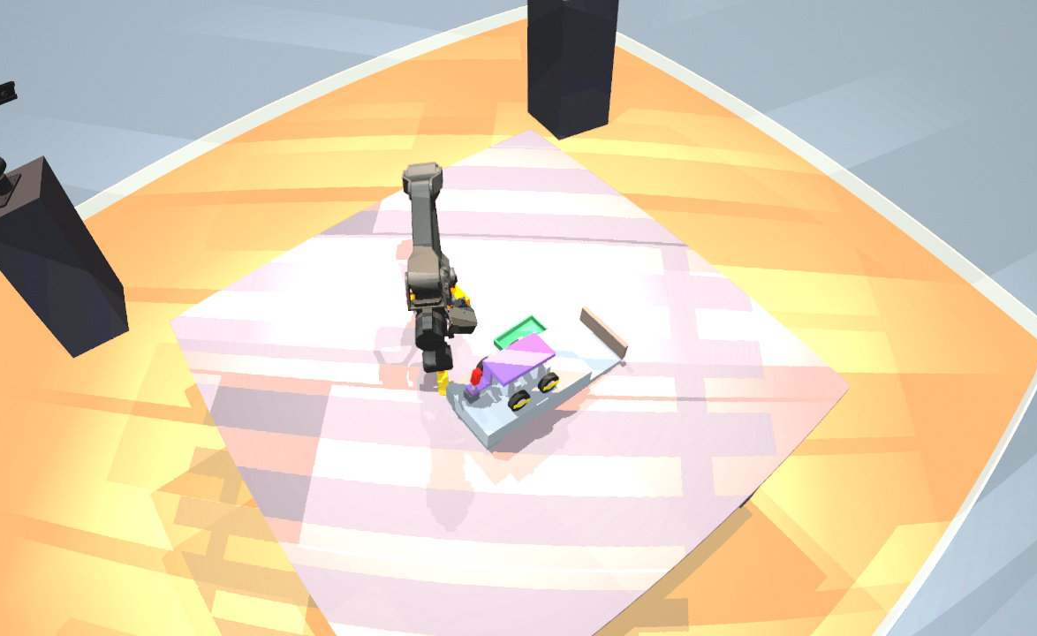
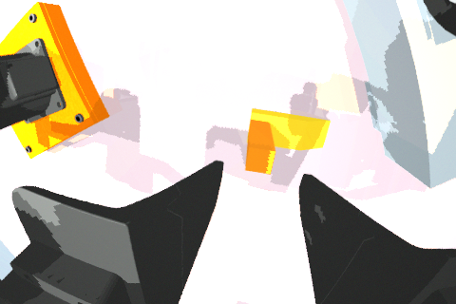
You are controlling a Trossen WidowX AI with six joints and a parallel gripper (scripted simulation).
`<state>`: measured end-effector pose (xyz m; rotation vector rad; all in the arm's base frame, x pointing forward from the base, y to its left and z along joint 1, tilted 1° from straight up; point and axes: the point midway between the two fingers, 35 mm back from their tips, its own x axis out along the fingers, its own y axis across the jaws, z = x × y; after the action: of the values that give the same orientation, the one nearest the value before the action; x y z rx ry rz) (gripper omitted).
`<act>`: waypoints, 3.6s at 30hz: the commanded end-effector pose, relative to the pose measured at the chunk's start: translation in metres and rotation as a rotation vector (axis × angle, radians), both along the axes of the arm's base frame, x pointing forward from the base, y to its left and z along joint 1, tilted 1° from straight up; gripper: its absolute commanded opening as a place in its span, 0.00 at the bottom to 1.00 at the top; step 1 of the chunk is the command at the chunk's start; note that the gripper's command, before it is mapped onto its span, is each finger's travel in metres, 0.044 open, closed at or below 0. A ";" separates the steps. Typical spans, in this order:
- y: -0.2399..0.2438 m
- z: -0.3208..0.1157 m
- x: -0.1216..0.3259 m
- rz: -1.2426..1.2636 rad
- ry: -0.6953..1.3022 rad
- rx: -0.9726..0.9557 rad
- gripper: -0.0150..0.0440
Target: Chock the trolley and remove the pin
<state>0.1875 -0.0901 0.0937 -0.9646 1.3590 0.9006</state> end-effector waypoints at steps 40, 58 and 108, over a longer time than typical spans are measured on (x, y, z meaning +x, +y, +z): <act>-0.001 -0.049 0.001 -0.005 0.001 0.000 0.44; 0.001 -0.021 -0.004 -0.003 0.003 0.006 0.25; 0.003 0.096 -0.002 -0.113 0.000 0.009 0.25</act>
<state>0.1843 -0.0871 0.1886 -0.9233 1.3782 0.8695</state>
